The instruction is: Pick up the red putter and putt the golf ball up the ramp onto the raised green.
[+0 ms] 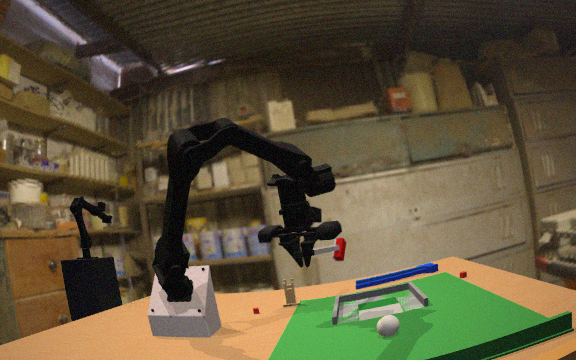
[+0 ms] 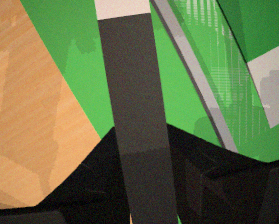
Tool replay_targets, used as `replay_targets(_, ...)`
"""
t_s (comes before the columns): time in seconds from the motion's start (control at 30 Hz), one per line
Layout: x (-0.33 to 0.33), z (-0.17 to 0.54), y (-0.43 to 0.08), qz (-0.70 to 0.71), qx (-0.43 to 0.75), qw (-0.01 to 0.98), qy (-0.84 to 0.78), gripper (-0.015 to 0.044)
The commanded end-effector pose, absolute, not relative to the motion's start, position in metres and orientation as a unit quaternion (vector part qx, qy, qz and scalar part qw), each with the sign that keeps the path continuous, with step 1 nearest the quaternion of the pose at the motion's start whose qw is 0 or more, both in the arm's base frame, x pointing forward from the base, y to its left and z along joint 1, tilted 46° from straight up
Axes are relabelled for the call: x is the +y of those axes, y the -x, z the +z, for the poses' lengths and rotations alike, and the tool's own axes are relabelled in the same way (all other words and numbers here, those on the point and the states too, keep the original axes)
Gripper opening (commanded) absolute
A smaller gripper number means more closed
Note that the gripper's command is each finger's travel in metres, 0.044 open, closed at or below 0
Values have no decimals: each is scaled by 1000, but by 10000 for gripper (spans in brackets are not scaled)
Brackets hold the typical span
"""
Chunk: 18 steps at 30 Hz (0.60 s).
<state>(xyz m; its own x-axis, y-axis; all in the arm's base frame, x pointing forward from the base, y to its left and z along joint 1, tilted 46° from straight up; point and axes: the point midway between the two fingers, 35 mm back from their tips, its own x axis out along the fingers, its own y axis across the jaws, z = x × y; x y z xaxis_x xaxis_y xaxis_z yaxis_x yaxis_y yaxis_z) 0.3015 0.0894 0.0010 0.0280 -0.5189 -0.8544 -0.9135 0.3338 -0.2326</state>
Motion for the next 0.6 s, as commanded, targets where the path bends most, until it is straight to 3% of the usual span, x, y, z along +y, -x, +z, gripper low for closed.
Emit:
replay_targets(0.0, 73, 26, -312, 164, 670, 510, 515, 0)
replay_targets(0.57, -32, 130, -308, -59, 681, 617, 390, 0)
